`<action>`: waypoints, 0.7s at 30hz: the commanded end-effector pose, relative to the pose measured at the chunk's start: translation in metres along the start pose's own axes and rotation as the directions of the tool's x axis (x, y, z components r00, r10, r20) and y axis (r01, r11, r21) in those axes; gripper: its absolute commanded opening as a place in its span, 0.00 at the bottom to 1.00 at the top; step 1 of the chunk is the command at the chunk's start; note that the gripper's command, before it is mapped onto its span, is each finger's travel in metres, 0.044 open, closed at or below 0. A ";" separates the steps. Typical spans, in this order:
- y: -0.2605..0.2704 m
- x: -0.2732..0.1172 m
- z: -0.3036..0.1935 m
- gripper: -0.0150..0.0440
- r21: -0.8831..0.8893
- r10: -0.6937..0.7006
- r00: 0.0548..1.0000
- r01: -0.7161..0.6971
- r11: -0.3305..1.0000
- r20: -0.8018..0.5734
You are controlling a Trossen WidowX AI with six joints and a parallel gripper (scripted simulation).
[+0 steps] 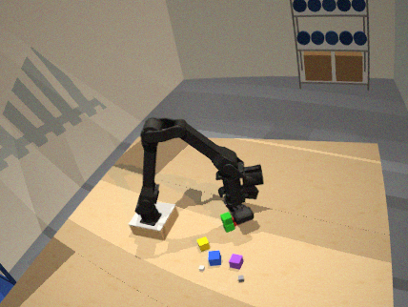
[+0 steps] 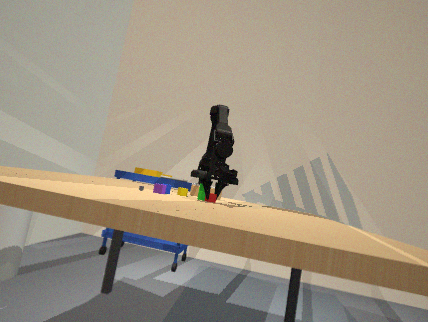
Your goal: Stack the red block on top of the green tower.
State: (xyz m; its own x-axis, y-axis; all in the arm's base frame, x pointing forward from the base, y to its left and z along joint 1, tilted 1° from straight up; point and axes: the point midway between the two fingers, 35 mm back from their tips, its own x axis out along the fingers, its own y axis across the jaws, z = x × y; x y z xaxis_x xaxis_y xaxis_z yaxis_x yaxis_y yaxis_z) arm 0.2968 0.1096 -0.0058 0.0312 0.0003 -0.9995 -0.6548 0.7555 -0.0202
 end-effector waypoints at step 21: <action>-0.001 -0.101 0.001 0.25 0.004 0.001 1.000 -0.001 1.000 0.005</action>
State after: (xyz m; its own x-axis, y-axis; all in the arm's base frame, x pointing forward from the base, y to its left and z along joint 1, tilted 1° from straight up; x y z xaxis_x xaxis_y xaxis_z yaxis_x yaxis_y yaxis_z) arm 0.2940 0.1089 0.0771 0.0244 -0.0022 -0.9997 -0.6556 0.7549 -0.0176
